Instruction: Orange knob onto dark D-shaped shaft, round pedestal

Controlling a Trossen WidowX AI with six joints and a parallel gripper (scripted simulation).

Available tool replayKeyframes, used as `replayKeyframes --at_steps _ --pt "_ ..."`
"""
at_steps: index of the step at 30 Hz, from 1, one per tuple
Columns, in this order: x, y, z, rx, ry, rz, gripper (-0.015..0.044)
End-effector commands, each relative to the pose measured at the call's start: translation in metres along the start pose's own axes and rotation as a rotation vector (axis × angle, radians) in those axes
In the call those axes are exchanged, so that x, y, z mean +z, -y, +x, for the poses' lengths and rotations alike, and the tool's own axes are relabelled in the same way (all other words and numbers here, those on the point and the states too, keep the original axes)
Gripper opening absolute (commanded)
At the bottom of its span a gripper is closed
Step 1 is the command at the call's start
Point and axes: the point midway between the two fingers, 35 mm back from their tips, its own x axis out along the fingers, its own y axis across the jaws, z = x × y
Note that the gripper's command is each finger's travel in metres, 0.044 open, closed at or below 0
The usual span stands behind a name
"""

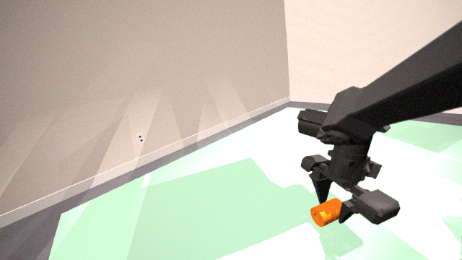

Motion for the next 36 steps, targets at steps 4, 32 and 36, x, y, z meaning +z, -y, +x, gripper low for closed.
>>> replayKeyframes --at_steps 4,32,36 --pt "0.0 0.0 0.0 0.0 -0.003 0.002 0.0233" --pt "-0.017 0.0 -0.009 0.0 0.293 -0.001 0.0181" --pt "-0.022 0.0 -0.01 -0.001 0.362 -0.001 0.0181"
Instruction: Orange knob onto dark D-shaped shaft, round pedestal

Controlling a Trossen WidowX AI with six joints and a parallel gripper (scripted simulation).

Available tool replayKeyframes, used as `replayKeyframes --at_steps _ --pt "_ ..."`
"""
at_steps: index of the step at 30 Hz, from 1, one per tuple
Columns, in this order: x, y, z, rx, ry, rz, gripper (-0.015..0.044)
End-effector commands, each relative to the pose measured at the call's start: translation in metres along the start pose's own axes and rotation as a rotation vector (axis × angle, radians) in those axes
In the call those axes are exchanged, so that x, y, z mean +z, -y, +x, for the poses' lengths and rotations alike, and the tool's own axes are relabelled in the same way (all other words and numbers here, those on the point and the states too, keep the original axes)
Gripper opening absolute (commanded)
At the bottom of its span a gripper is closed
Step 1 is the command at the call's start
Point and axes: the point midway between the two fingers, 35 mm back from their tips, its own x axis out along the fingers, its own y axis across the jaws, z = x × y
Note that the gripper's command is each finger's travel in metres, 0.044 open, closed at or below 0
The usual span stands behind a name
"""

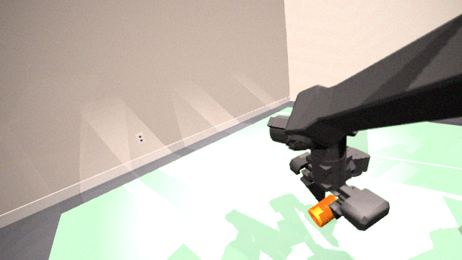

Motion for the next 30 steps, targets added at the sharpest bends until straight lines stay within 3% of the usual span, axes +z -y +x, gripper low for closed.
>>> replayKeyframes --at_steps 1,30 --pt "-0.004 0.0 -0.002 0.0 0.058 0.001 0.0181" --pt "-0.035 0.001 -0.013 -0.001 0.558 -0.001 0.0181"
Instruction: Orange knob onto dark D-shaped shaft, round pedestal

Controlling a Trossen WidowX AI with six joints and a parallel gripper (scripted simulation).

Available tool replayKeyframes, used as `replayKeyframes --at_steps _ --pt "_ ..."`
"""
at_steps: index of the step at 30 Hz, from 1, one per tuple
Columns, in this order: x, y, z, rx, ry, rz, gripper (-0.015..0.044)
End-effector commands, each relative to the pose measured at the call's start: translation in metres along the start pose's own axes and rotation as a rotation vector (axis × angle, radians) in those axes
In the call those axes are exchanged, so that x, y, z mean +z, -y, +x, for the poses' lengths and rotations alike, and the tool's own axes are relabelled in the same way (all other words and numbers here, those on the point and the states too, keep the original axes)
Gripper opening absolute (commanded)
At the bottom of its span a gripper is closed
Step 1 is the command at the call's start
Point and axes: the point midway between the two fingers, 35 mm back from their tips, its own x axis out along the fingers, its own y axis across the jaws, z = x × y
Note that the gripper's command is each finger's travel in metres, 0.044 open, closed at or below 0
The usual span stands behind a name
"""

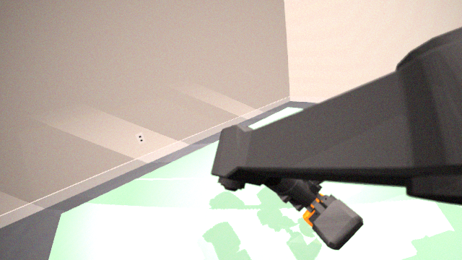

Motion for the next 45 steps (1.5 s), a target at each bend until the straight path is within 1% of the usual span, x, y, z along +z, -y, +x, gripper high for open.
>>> replayKeyframes --at_steps 1,12,34,37,45 --pt "-0.003 0.0 -0.003 0.0 0.057 0.002 0.0181" --pt "-0.014 0.0 -0.009 -0.002 0.241 0.001 0.0181" --pt "-0.022 0.001 -0.016 0.023 0.231 -0.001 0.0181" --pt "-0.02 0.001 -0.014 0.016 0.236 -0.004 0.0259" --pt "-0.02 0.001 -0.014 0.016 0.236 -0.004 0.026"
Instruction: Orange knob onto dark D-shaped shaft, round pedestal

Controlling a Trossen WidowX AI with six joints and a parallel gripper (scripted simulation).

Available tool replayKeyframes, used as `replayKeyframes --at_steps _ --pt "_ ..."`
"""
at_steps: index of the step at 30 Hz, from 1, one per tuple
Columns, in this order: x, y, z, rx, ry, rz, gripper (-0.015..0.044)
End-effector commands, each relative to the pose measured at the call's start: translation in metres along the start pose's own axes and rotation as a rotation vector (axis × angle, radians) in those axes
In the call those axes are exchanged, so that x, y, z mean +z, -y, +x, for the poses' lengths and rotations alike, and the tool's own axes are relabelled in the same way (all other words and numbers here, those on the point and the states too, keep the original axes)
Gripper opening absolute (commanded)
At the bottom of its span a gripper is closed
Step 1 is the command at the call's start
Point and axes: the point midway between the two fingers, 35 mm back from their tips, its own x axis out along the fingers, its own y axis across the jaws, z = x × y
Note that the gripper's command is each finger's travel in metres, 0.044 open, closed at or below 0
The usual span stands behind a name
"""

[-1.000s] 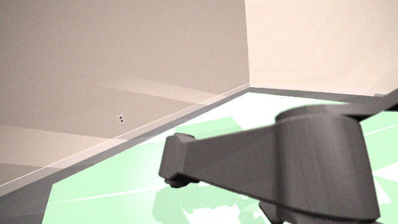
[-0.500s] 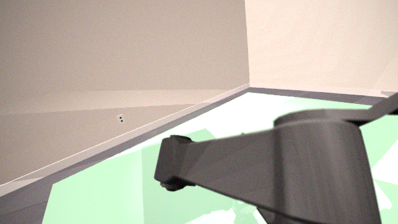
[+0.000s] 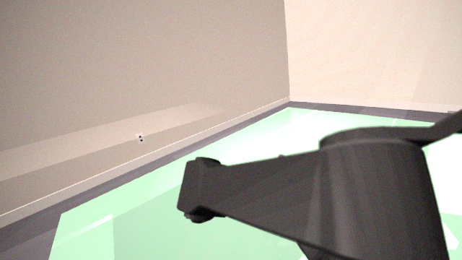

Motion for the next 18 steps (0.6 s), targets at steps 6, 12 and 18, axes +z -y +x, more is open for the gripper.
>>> replayKeyframes --at_steps 6,12,18 --pt "0.0002 -0.0001 0.0003 -0.001 0.001 0.0 0.026" --pt "0.0002 -0.0001 0.0003 -0.001 0.001 0.0 0.026" --pt "0.0002 -0.0001 0.0003 -0.001 0.001 0.0 0.0312"
